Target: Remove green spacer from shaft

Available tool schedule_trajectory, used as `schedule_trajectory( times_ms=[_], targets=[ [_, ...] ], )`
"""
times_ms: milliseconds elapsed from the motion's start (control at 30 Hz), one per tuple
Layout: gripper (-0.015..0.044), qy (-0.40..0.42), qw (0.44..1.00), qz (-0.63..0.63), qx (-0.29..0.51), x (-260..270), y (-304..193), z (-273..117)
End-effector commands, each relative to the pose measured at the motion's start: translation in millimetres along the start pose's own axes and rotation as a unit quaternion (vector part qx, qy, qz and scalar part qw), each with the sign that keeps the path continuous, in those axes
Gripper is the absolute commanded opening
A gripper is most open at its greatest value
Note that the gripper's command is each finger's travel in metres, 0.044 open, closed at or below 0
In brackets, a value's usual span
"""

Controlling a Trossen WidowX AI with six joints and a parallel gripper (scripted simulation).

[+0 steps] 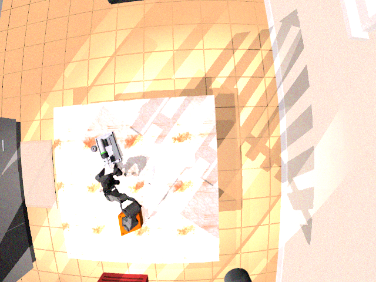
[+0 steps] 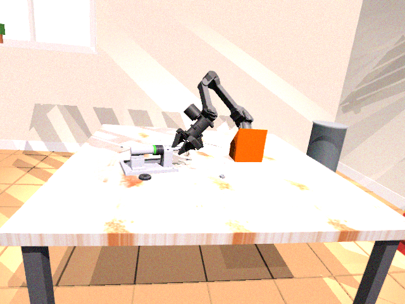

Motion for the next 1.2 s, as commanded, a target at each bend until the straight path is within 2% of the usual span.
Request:
schedule_trajectory(
  times_ms=[0, 833, 1167],
  targets=[
    [0.044, -0.002, 1.0, -0.001, 0.002, -0.4, -0.9, 0.5],
    [0.044, -0.002, 1.0, -0.001, 0.002, -0.4, -0.9, 0.8],
    [0.044, -0.002, 1.0, -0.001, 0.003, -0.3, -1.1, 13.1]
  ],
)
Point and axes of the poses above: the point midway between the two fingers, 35 mm back from their tips, its own z axis out along the fingers, its own x axis across the jaws, y = z × x, the point moved 3 cm from there along -z, back along the fingers
